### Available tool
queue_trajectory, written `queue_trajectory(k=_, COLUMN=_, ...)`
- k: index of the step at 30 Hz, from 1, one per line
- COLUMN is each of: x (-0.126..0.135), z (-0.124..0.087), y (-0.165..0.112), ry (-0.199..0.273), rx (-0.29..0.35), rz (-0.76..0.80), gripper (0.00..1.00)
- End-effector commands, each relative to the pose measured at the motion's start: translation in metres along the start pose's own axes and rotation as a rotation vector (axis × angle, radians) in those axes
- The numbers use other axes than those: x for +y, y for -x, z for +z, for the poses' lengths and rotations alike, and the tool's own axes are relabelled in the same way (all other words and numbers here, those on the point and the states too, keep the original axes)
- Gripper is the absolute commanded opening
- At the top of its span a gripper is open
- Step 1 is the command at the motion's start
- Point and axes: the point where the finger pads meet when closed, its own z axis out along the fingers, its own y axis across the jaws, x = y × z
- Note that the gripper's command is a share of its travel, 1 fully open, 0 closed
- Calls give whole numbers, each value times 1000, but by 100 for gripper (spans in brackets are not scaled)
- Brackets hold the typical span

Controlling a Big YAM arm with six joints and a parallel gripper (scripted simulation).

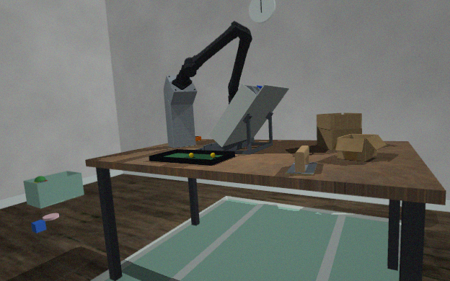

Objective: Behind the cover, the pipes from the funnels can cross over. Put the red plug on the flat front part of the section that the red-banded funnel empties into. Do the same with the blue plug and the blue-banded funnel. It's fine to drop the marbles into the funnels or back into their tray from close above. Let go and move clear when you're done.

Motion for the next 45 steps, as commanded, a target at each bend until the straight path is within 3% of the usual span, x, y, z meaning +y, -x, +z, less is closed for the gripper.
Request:
queue_trajectory(k=1, x=-4, z=18, y=6, ry=-11, rx=4, rz=-18, gripper=0)
queue_trajectory(k=9, x=2, z=10, y=-5, ry=0, rx=8, rz=-61, gripper=0)
queue_trajectory(k=11, x=-11, z=18, y=-2, ry=-21, rx=16, rz=-31, gripper=0)
queue_trajectory(k=15, x=-16, z=11, y=12, ry=-7, rx=-4, rz=-10, gripper=0)
queue_trajectory(k=22, x=-36, z=11, y=11, ry=-7, rx=-4, rz=-12, gripper=0)
queue_trajectory(k=37, x=-145, z=7, y=6, ry=-10, rx=1, rz=-20, gripper=0)
queue_trajectory(k=45, x=-176, z=6, y=5, ry=-10, rx=3, rz=-22, gripper=0)
